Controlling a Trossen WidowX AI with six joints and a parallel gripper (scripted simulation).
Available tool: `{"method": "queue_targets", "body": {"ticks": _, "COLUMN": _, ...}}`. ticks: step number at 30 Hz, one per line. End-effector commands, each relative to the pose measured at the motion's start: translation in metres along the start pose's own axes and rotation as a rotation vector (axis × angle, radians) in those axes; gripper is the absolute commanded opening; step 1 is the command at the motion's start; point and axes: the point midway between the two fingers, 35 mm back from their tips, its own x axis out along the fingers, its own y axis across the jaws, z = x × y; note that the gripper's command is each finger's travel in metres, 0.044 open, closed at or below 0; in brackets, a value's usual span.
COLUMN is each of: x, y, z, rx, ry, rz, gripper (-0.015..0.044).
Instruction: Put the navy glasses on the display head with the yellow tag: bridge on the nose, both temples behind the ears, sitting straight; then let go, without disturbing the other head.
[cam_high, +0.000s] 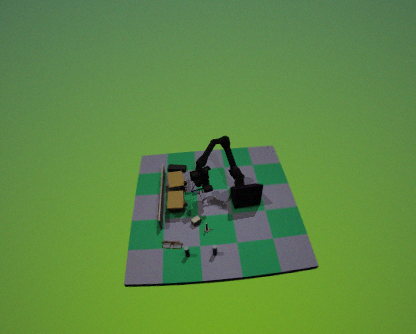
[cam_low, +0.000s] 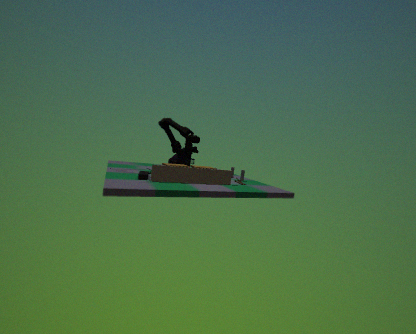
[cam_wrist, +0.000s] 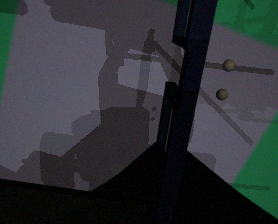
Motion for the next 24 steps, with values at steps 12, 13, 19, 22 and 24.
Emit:
{"method": "queue_targets", "body": {"ticks": 12, "x": -0.013, "y": 0.067, "z": 0.040, "rx": -0.003, "ry": -0.015, "rz": 0.033, "gripper": 0.0000}}
{"method": "queue_targets", "body": {"ticks": 13, "x": -0.014, "y": 0.072, "z": 0.042, "rx": -0.003, "ry": -0.015, "rz": 0.034, "gripper": 0.0000}}
{"method": "queue_targets", "body": {"ticks": 19, "x": -0.017, "y": 0.103, "z": 0.051, "rx": -0.004, "ry": -0.015, "rz": 0.041, "gripper": 0.0000}}
{"method": "queue_targets", "body": {"ticks": 22, "x": -0.018, "y": 0.120, "z": 0.055, "rx": -0.005, "ry": -0.015, "rz": 0.044, "gripper": 0.0000}}
{"method": "queue_targets", "body": {"ticks": 24, "x": -0.018, "y": 0.131, "z": 0.057, "rx": -0.005, "ry": -0.014, "rz": 0.045, "gripper": 0.0000}}
